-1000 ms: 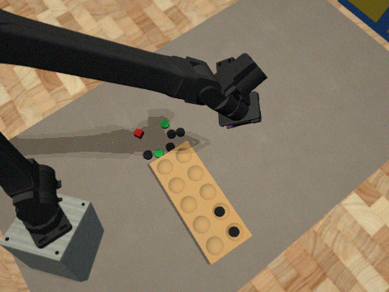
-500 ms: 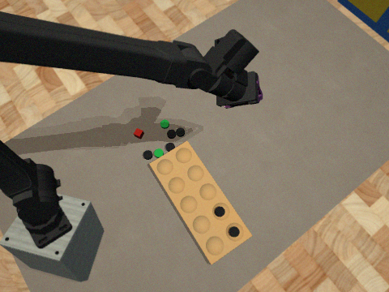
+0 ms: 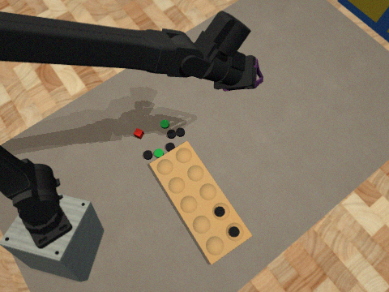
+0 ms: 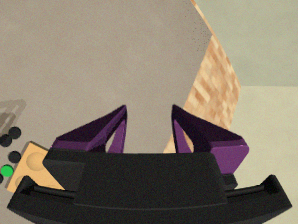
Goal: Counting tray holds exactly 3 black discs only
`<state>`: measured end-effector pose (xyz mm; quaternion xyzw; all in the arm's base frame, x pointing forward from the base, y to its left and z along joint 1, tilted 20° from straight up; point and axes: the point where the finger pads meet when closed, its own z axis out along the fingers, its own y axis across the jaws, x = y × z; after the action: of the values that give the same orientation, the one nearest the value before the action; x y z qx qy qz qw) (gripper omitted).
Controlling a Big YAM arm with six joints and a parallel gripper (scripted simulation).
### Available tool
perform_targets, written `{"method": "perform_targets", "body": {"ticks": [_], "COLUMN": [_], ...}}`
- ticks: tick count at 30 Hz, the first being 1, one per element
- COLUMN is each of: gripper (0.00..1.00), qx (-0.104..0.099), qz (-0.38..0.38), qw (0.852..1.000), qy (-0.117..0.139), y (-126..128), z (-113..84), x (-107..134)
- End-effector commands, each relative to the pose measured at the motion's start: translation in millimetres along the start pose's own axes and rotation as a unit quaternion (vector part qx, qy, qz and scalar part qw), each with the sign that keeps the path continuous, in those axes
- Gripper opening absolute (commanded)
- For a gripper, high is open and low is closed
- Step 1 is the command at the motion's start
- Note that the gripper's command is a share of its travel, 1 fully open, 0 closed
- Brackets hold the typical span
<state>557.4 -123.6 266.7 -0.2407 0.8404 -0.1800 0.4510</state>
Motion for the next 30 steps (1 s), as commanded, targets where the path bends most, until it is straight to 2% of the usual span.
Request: {"method": "perform_targets", "body": {"ticks": [1,4,5,8,10,13,14,21,22,24,25,30], "gripper": [0.45,0.45,0.45,0.45,0.45,0.45,0.45,0.45,0.45,0.45,0.45,0.45], "qx": [0.044,0.044,0.058,0.058,0.050,0.049,0.068,0.066,0.063,0.062,0.075,0.075], "qz": [0.018,0.018,0.051,0.051,0.058,0.059,0.086,0.086,0.094,0.094,0.122,0.122], "qw": [0.997,0.997,0.993,0.993,0.995,0.995,0.986,0.987,0.989,0.989,0.977,0.977], "qy": [-0.056,-0.056,-0.088,-0.088,-0.063,-0.061,-0.123,-0.120,-0.094,-0.093,-0.158,-0.158], "y": [-35,-34,-36,-36,-35,-35,-36,-36,-39,-38,-37,-37], "z": [-28.3,-28.2,-45.7,-45.7,-27.8,-27.7,-63.4,-64.5,-46.0,-45.2,-86.1,-86.1], "x": [-60,-59,-87,-87,-66,-64,-111,-113,-91,-89,-140,-140]}}
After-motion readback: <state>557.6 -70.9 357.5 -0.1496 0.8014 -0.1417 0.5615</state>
